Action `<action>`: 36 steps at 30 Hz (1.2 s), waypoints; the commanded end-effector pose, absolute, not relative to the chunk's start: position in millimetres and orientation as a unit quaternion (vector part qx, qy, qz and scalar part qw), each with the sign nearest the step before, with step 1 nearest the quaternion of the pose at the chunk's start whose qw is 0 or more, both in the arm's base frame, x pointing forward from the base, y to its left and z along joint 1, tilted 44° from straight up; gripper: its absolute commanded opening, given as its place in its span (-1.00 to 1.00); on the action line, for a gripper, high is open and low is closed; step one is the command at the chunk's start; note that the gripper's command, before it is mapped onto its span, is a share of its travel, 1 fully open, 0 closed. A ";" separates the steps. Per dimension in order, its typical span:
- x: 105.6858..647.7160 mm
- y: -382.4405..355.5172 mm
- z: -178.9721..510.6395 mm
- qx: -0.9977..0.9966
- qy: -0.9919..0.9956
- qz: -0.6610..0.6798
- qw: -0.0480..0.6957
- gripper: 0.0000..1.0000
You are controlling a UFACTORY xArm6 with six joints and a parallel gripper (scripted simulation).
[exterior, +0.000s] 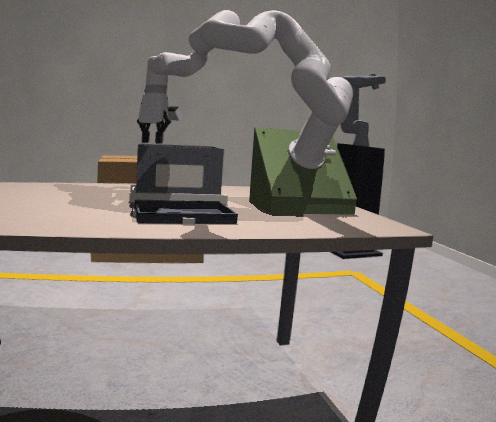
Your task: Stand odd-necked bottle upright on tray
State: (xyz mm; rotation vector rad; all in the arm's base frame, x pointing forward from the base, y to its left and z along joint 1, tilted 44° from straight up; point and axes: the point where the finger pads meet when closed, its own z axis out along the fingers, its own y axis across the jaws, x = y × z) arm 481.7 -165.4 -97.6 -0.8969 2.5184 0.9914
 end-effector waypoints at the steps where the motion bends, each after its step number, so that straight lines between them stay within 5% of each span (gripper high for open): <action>1: 482.9 -167.3 -96.3 -0.311 0.874 0.342 0.146 0.30; 36: 483.3 -160.4 -103.5 -0.311 0.874 0.342 0.146 0.30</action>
